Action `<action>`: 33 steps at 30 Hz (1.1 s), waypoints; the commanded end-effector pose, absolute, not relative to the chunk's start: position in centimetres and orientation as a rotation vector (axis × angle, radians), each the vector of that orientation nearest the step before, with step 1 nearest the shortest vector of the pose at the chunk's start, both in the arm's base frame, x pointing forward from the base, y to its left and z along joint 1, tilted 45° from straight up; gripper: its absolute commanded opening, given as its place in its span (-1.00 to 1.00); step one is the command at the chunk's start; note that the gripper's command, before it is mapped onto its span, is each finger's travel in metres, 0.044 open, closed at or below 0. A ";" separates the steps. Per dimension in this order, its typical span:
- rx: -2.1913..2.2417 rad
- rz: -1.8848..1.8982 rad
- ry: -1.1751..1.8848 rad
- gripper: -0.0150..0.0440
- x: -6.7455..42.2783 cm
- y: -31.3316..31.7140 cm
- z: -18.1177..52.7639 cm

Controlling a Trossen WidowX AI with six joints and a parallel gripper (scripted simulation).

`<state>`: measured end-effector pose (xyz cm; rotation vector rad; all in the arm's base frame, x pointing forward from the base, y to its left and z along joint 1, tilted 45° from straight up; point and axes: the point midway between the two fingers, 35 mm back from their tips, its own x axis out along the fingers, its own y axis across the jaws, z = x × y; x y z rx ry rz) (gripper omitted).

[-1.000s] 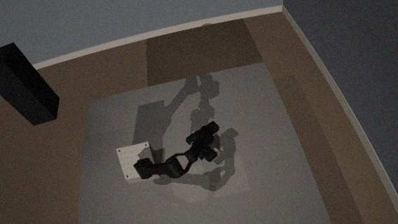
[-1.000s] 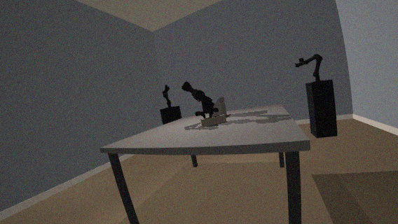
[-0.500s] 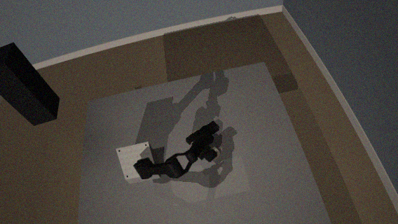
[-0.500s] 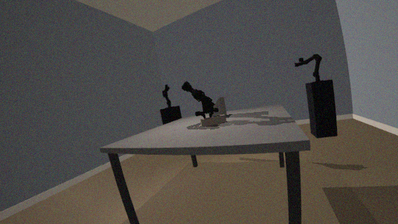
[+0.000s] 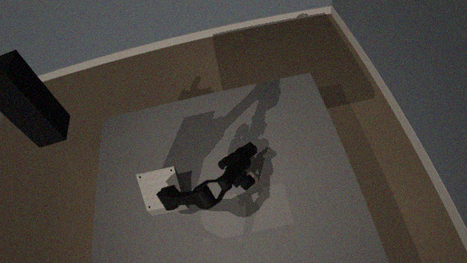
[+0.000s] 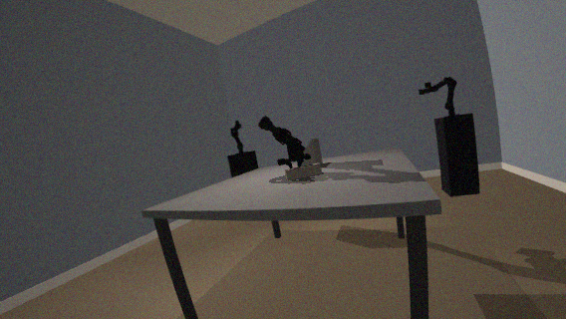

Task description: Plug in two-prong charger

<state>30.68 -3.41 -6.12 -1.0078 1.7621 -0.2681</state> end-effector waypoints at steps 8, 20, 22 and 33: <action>-0.994 -0.263 1.740 -0.49 31.4 -3.0 -6.3; -0.994 -0.263 1.740 -0.49 31.4 -3.0 -6.3; -1.008 -0.268 1.763 -0.49 30.7 -3.4 -6.1; -1.008 -0.268 1.763 -0.22 30.7 -3.4 -6.1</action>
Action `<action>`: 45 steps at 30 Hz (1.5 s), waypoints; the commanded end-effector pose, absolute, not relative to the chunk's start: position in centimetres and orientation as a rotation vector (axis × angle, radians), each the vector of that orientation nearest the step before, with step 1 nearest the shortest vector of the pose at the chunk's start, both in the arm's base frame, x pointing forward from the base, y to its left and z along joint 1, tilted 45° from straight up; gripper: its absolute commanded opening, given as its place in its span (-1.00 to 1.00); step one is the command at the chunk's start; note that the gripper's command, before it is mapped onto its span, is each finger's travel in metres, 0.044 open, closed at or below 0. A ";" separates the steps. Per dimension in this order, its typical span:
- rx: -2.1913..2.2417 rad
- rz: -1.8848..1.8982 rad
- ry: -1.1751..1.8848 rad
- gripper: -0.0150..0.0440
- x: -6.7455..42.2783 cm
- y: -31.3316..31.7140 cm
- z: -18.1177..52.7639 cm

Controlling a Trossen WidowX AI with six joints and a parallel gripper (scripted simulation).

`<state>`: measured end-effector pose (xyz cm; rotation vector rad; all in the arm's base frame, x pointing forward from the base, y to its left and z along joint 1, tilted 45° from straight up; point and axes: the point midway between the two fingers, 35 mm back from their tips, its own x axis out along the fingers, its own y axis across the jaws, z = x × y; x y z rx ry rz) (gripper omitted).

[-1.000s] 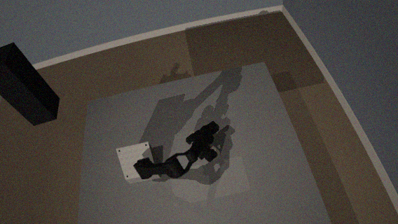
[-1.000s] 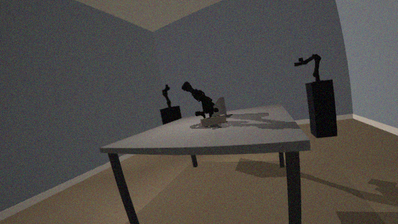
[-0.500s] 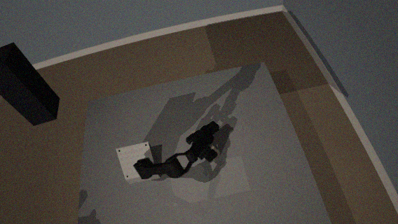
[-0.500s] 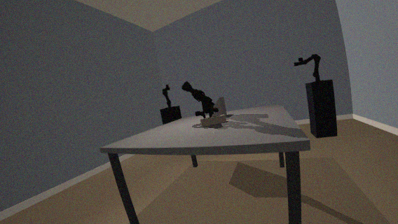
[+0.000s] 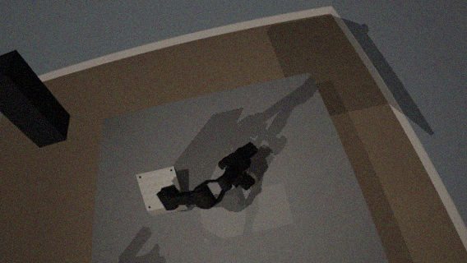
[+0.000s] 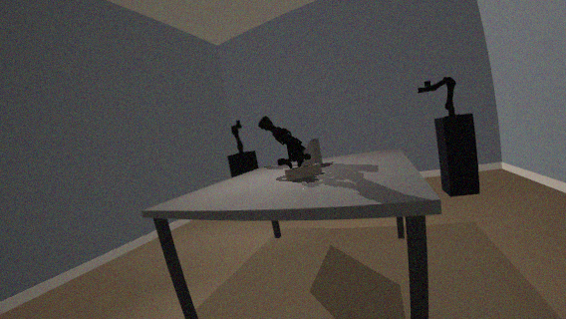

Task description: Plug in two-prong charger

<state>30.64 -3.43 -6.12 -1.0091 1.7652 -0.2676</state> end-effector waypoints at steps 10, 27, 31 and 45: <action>-1.008 -0.268 1.763 0.67 30.7 -3.4 -6.1; -1.004 -0.267 1.757 1.00 30.4 -3.5 -6.0; -1.003 -0.266 1.755 1.00 30.3 -3.6 -6.0; -0.999 -0.264 1.748 1.00 29.9 -3.7 -5.8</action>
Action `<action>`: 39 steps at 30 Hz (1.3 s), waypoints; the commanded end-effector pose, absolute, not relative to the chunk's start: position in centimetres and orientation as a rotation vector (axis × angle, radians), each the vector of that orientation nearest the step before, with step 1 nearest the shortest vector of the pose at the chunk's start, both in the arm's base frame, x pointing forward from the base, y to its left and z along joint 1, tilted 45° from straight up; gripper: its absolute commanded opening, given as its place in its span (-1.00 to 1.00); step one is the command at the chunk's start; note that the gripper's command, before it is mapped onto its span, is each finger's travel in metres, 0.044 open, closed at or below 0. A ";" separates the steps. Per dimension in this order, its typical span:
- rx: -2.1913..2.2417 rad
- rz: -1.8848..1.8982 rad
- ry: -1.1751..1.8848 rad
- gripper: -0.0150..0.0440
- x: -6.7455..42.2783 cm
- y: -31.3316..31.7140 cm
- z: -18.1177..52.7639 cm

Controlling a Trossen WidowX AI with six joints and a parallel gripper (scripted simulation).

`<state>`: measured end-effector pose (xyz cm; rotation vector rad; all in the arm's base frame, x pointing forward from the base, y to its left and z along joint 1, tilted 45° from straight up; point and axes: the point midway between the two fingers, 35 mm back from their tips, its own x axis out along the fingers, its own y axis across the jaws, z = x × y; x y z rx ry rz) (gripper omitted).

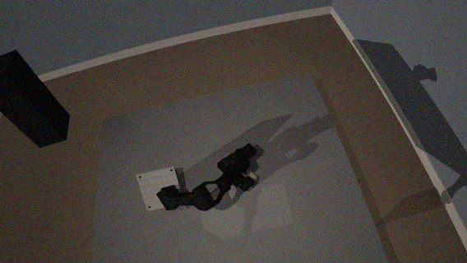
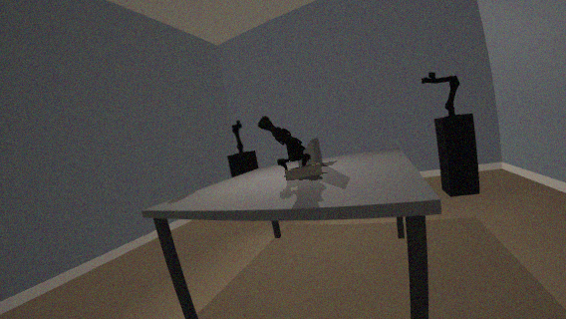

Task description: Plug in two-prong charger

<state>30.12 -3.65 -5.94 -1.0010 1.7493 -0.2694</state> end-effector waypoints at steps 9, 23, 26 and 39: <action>-0.996 -0.263 1.743 1.00 29.7 -3.8 -5.7; -0.995 -0.263 1.741 1.00 29.0 -4.1 -5.4; -0.995 -0.263 1.742 1.00 28.7 -4.2 -5.3; -0.995 -0.262 1.742 1.00 27.4 -4.7 -4.7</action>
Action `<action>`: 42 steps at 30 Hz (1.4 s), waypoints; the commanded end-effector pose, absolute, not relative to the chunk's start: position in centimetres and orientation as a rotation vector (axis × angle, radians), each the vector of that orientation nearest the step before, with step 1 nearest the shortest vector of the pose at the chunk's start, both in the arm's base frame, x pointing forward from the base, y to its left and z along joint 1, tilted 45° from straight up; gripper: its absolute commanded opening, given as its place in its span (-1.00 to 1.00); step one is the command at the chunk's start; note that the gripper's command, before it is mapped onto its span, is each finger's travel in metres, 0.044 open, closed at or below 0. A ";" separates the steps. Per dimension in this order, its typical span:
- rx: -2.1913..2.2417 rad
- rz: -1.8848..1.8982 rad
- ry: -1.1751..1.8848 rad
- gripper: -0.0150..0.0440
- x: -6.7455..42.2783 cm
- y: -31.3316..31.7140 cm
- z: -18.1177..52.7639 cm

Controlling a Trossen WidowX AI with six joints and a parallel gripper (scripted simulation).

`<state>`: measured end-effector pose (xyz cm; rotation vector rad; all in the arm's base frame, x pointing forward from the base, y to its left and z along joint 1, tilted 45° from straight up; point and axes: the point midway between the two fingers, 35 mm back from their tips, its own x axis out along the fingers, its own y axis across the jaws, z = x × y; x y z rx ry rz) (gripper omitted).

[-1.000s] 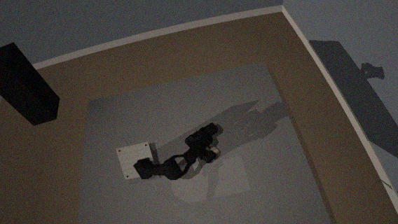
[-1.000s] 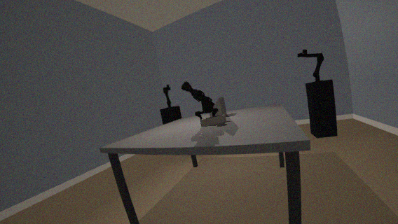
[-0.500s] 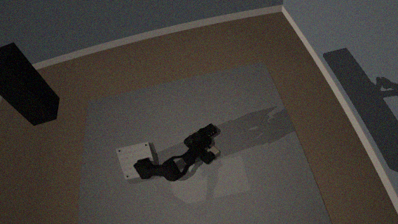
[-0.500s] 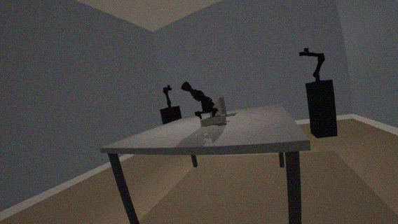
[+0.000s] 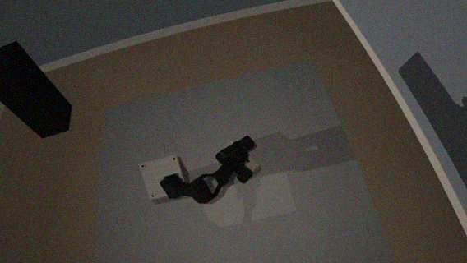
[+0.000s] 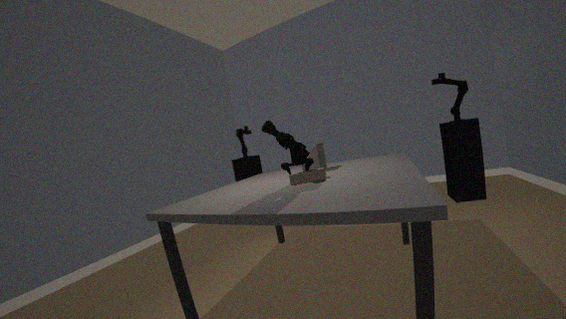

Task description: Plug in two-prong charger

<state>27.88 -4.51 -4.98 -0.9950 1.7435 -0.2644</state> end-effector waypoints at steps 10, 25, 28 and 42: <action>-0.996 -0.262 1.743 1.00 26.4 -5.1 -4.3; -0.996 -0.262 1.744 1.00 24.9 -5.7 -3.8; -0.996 -0.262 1.744 1.00 24.6 -5.8 -3.7; -0.957 0.028 1.222 1.00 26.7 0.1 0.6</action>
